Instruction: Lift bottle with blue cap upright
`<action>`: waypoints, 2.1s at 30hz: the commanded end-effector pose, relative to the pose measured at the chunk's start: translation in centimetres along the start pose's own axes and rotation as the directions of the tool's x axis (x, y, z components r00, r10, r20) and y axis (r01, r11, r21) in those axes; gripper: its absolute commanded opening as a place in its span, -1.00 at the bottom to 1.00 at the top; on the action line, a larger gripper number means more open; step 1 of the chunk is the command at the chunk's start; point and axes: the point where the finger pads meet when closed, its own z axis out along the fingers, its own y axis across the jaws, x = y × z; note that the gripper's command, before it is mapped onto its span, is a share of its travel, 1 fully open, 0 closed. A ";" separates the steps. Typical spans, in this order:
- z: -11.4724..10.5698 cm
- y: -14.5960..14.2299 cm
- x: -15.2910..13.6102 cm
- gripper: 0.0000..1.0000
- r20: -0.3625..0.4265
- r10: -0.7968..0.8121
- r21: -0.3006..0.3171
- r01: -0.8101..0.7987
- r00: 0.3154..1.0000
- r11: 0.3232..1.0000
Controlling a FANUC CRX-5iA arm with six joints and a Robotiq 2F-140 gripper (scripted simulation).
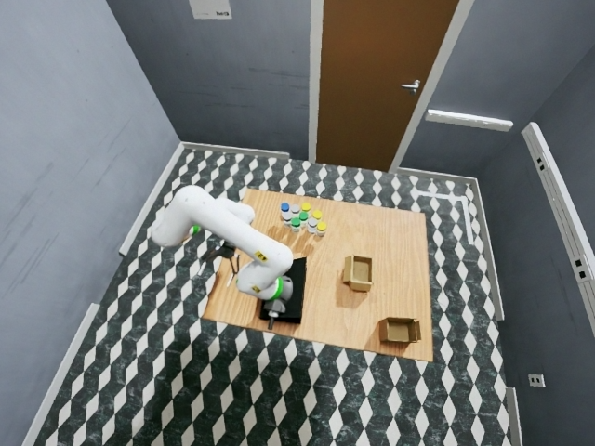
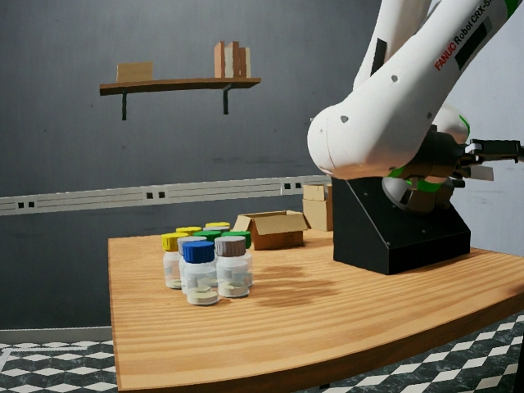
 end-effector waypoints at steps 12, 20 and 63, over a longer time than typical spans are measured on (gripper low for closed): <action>0.0 0.0 0.0 1.00 0.000 0.000 0.000 0.000 1.000 1.000; -1.1 -0.5 -0.5 0.02 0.027 -0.078 0.039 0.077 0.997 0.996; -13.0 -5.0 -3.9 0.02 0.006 -0.693 0.460 0.613 0.721 0.642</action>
